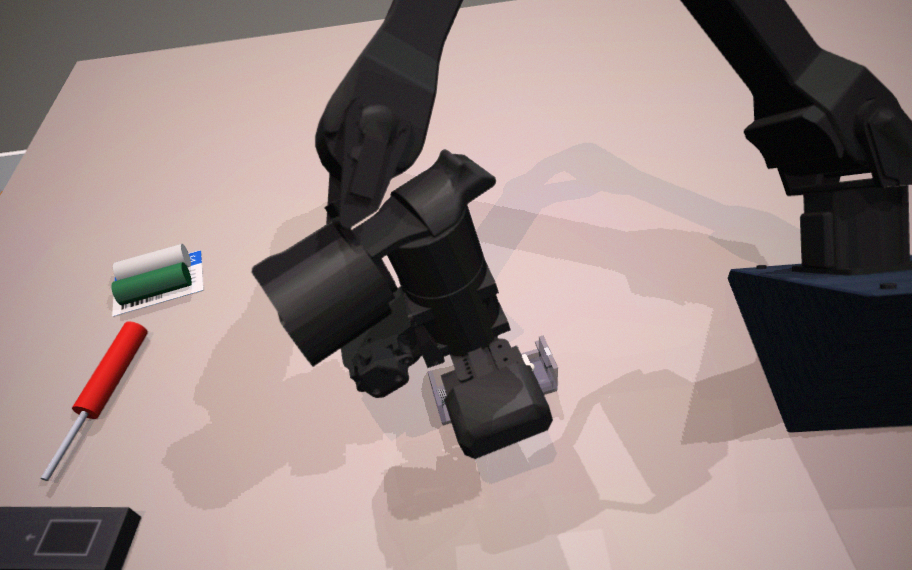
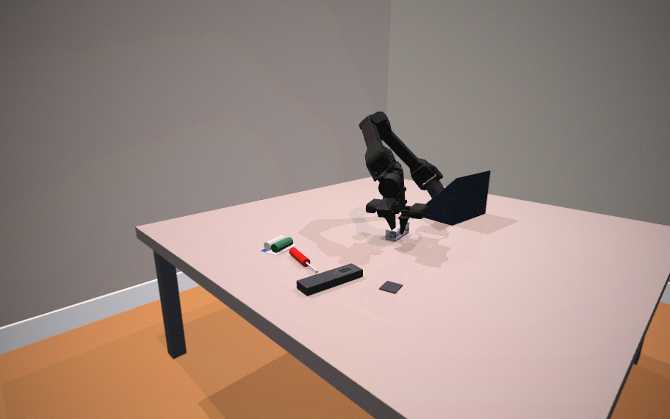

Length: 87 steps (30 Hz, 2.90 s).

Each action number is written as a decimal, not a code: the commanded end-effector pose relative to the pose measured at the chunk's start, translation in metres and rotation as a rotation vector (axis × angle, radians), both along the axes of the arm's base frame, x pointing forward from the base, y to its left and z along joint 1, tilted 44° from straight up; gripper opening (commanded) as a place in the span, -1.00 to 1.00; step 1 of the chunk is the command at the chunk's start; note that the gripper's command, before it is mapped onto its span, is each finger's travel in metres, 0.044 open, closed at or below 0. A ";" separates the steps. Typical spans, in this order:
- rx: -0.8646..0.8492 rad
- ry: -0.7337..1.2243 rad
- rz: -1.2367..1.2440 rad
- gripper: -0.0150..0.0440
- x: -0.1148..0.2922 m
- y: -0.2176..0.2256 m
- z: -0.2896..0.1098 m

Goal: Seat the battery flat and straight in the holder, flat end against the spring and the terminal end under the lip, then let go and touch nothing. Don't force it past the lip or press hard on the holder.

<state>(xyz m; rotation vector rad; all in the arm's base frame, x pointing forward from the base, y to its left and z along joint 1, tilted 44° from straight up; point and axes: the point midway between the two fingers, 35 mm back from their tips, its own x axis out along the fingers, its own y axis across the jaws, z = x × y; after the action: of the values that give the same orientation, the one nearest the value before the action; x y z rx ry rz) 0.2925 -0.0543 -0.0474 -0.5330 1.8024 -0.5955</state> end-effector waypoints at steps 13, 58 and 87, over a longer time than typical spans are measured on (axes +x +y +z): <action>0.005 -0.071 0.045 -0.21 0.000 -0.002 0.000; 0.025 -0.138 0.097 -0.21 -0.017 -0.003 0.003; 0.024 -0.141 0.095 0.14 -0.013 0.006 0.012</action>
<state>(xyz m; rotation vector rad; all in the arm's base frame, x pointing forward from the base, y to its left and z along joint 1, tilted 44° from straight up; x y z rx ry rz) 0.2730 -0.0548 -0.0410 -0.5515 1.6585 -0.5352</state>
